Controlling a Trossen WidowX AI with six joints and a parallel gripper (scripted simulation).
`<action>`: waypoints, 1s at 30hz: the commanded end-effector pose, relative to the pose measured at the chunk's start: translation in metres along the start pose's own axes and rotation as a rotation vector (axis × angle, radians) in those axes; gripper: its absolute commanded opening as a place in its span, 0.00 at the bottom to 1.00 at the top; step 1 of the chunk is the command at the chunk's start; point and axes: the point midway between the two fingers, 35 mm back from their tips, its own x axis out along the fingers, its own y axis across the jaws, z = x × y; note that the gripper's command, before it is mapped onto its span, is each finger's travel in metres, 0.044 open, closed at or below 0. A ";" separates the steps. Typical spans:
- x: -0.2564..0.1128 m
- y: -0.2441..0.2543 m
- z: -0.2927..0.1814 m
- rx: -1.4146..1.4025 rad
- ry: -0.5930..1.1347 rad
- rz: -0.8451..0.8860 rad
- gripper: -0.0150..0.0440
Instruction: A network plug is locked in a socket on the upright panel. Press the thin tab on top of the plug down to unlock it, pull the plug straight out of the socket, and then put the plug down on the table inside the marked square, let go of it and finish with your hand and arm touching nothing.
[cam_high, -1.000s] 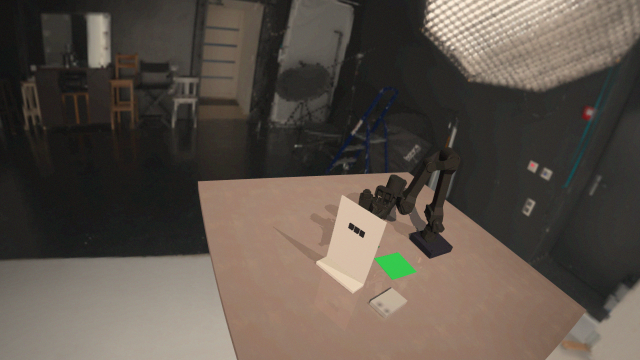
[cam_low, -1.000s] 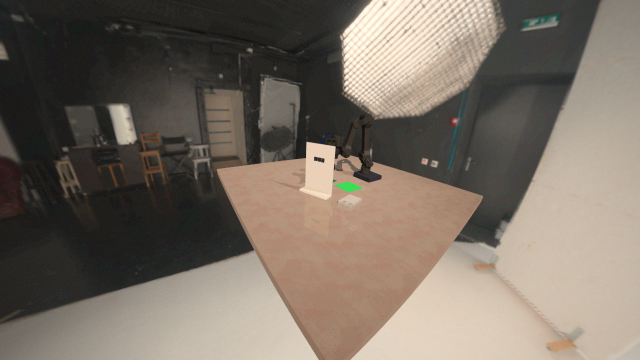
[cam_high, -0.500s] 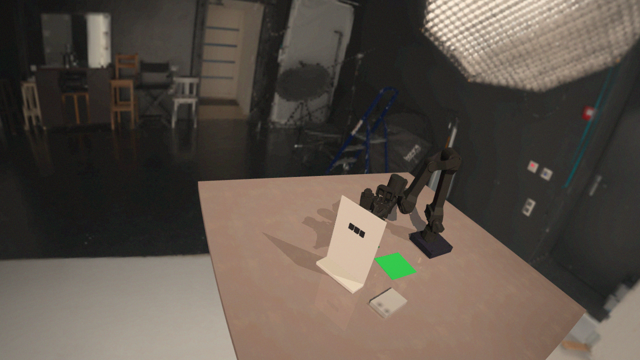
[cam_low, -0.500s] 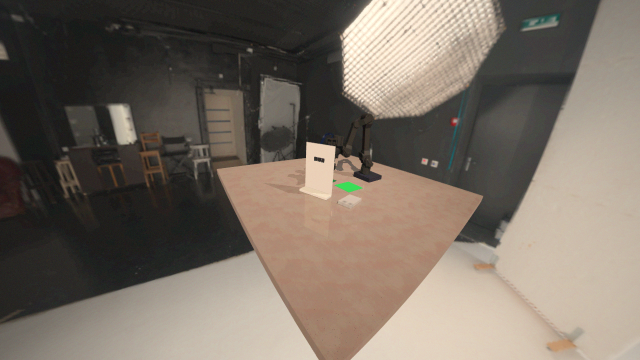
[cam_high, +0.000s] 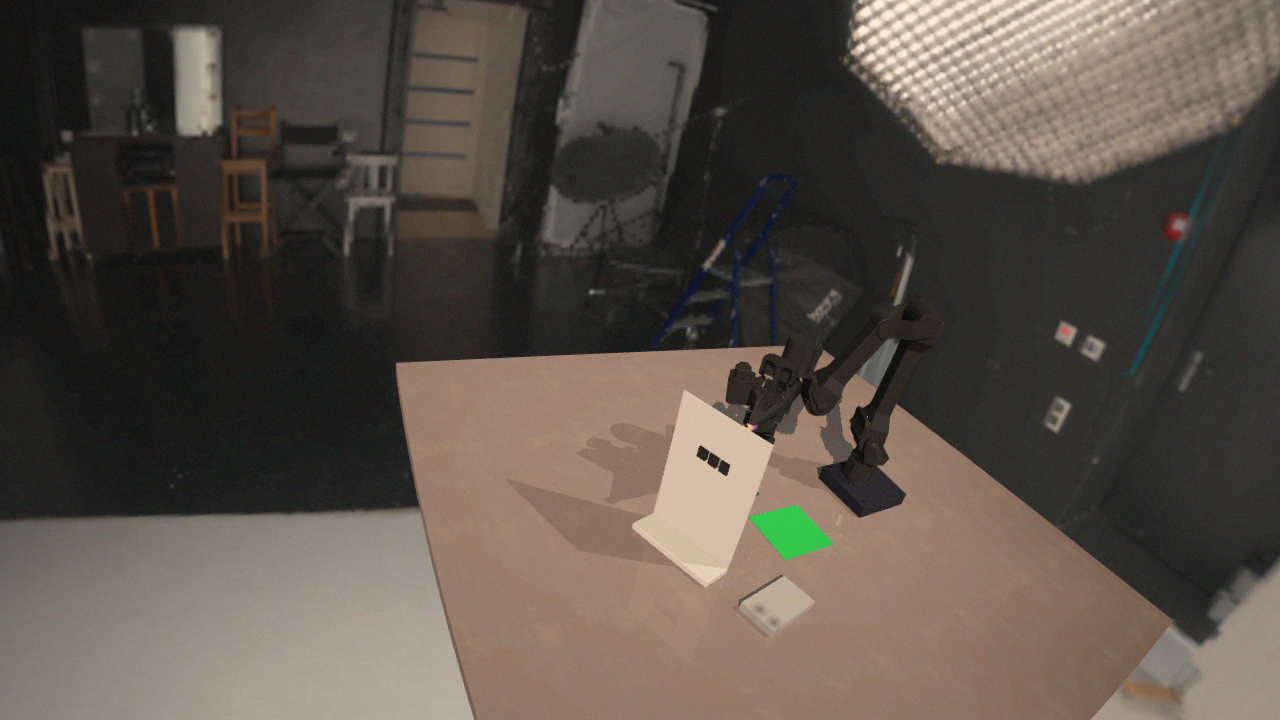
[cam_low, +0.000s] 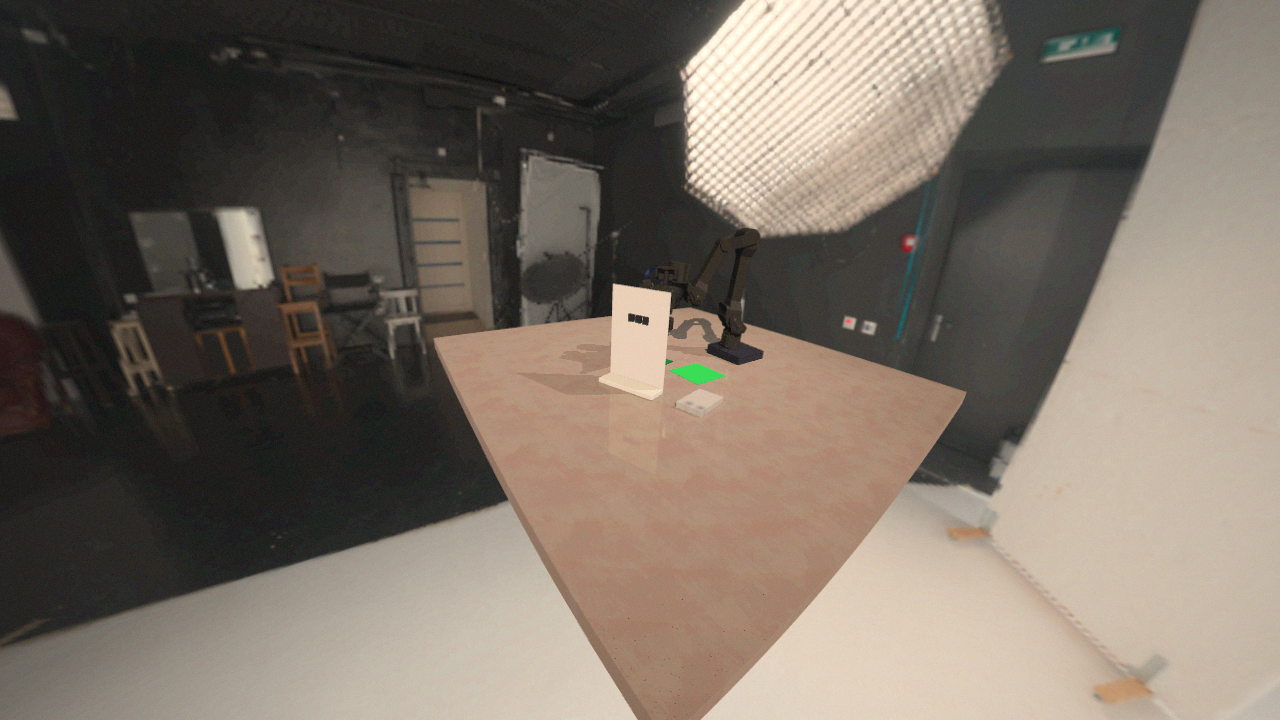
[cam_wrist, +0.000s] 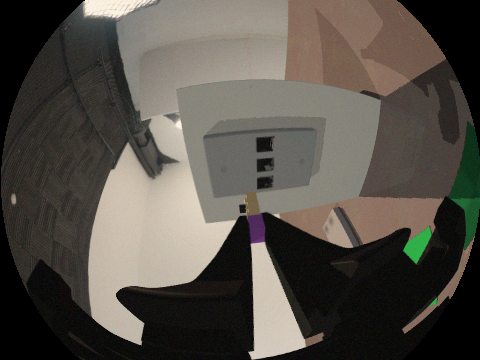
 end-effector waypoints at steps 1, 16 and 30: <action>-0.002 0.008 -0.002 0.005 0.003 0.000 0.25; -0.011 0.031 -0.010 0.010 0.003 -0.002 0.25; 0.012 0.010 -0.027 0.165 -0.067 -0.127 0.25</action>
